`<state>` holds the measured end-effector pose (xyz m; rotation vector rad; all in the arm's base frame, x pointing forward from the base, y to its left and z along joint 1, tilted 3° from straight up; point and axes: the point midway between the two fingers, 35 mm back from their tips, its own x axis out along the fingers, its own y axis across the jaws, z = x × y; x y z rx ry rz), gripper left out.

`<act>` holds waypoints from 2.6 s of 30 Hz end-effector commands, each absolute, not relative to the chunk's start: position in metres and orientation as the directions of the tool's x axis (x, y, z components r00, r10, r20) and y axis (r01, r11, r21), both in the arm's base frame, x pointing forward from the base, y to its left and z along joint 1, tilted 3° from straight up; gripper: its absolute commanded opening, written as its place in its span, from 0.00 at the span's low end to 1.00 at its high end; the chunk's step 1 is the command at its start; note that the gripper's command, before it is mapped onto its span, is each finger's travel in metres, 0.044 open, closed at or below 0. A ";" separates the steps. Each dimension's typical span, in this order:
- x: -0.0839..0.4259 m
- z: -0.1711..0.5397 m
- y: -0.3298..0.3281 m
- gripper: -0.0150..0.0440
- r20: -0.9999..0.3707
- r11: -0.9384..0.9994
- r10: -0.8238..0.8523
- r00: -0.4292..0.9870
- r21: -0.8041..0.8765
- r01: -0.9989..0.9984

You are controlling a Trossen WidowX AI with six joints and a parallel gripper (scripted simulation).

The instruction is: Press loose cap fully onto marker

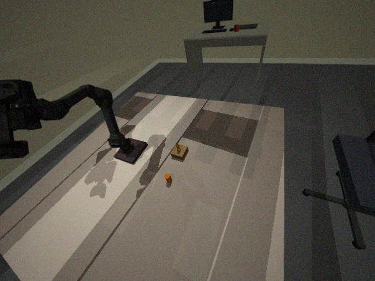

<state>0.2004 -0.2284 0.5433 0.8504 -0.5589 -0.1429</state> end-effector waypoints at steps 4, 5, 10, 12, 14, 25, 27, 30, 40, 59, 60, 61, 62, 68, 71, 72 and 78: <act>0.212 0.535 -0.233 0.75 0.383 0.622 -0.341 0.859 0.776 -0.099; 0.220 0.530 -0.236 0.71 0.366 0.601 -0.343 0.865 0.793 -0.098; 0.265 0.494 -0.242 0.66 0.248 0.471 -0.342 0.906 0.880 -0.063; 0.280 0.480 -0.241 0.66 0.197 0.439 -0.328 0.924 0.898 -0.036; 0.298 0.462 -0.238 0.66 0.131 0.394 -0.314 0.940 0.919 0.003; 0.384 0.332 -0.189 0.66 -0.368 0.126 -0.166 0.915 0.912 0.390; 0.393 0.307 -0.173 0.66 -0.464 0.099 -0.125 0.877 0.874 0.477; 0.401 0.269 -0.145 0.66 -0.604 0.080 -0.063 0.795 0.791 0.607; 0.376 0.163 -0.058 0.66 -0.952 0.231 0.004 0.305 0.298 0.926; 0.348 0.127 -0.033 0.66 -0.998 0.368 -0.057 0.020 -0.002 0.930; 0.349 0.117 -0.033 0.66 -0.998 0.368 -0.057 0.020 -0.002 0.930; 0.349 0.108 -0.034 0.66 -0.998 0.368 -0.057 0.020 -0.002 0.930; 0.348 0.102 -0.034 0.66 -0.998 0.368 -0.057 0.020 -0.002 0.930; 0.349 0.100 -0.035 0.66 -0.998 0.368 -0.057 0.020 -0.002 0.930; 0.350 0.095 -0.036 0.66 -0.998 0.368 -0.057 0.020 -0.002 0.930; 0.350 0.090 -0.037 0.66 -0.998 0.368 -0.057 0.020 -0.002 0.930; 0.350 0.085 -0.037 0.66 -0.998 0.368 -0.057 0.020 -0.003 0.930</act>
